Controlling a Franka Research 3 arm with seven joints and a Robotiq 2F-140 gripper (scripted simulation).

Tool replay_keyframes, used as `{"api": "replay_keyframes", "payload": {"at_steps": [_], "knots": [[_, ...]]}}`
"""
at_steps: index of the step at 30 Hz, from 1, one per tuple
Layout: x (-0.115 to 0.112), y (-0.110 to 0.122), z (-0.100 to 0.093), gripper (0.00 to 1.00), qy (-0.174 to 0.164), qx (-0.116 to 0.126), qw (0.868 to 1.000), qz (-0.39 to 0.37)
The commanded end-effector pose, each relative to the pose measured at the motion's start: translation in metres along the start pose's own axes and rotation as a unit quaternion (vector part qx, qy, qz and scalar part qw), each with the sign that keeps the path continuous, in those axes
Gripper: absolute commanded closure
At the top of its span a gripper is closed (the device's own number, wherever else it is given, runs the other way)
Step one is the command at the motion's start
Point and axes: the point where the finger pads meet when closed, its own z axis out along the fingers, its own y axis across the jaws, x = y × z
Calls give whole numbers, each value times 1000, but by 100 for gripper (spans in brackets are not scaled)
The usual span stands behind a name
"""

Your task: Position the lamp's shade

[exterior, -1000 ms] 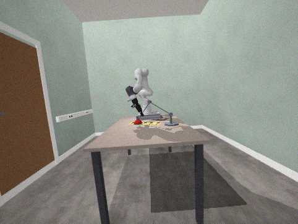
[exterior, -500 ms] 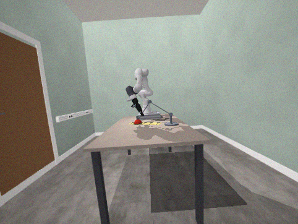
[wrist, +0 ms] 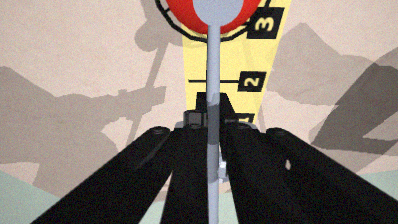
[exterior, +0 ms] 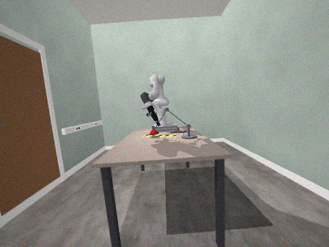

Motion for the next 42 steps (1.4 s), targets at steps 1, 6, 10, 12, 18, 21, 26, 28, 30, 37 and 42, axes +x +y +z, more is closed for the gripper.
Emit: {"api": "replay_keyframes", "payload": {"at_steps": [1,6,10,12,18,21,26,28,30,37,42], "knots": [[-15,1,-1,90,-2,-4,1000,3],[-21,0,-2,90,-2,-4,1000,1],[-25,-1,-3,90,-2,-3,1000,0],[-28,-1,-4,90,-2,-3,1000,-1],[-32,-1,-5,90,-1,-3,1000,0],[-36,-2,-5,90,-1,-3,1000,0],[-43,-2,-7,90,-1,-3,1000,1],[-45,-2,-7,90,0,-3,1000,1],[-48,-3,-8,90,0,-3,1000,1],[-52,-3,-8,90,-1,-4,1000,1],[-56,-2,-8,90,-2,-5,1000,0]]}}
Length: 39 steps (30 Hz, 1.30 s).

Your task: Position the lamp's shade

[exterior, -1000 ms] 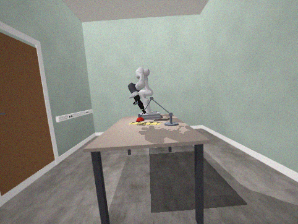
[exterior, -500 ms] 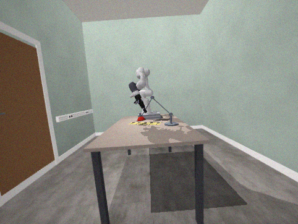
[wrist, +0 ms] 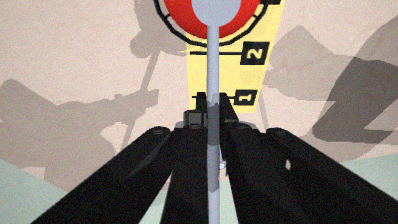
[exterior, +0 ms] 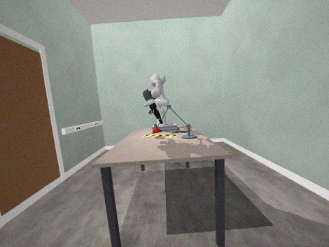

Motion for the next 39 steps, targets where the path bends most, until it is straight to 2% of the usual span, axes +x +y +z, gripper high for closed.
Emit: {"api": "replay_keyframes", "payload": {"at_steps": [1,22,39], "knots": [[-14,1,-1,90,-3,-4,1000,-1],[-24,2,-1,90,-4,-4,1000,-2],[-19,2,-1,90,-4,-4,1000,-2]]}}
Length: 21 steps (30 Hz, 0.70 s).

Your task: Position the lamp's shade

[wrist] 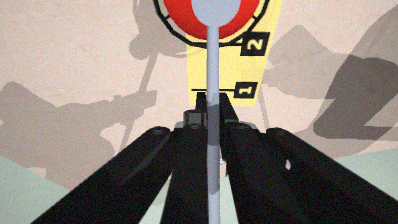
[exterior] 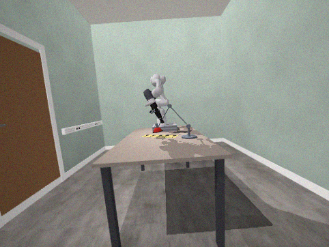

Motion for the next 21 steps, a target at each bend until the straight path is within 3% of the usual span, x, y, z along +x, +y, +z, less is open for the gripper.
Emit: {"api": "replay_keyframes", "payload": {"at_steps": [1,2,3,21], "knots": [[-6,2,1,90,-3,-3,1000,-3],[-6,2,1,90,-3,-3,1000,-3],[-6,2,0,0,-2,-3,1000,-3],[0,0,0,0,0,0,1000,0]]}}
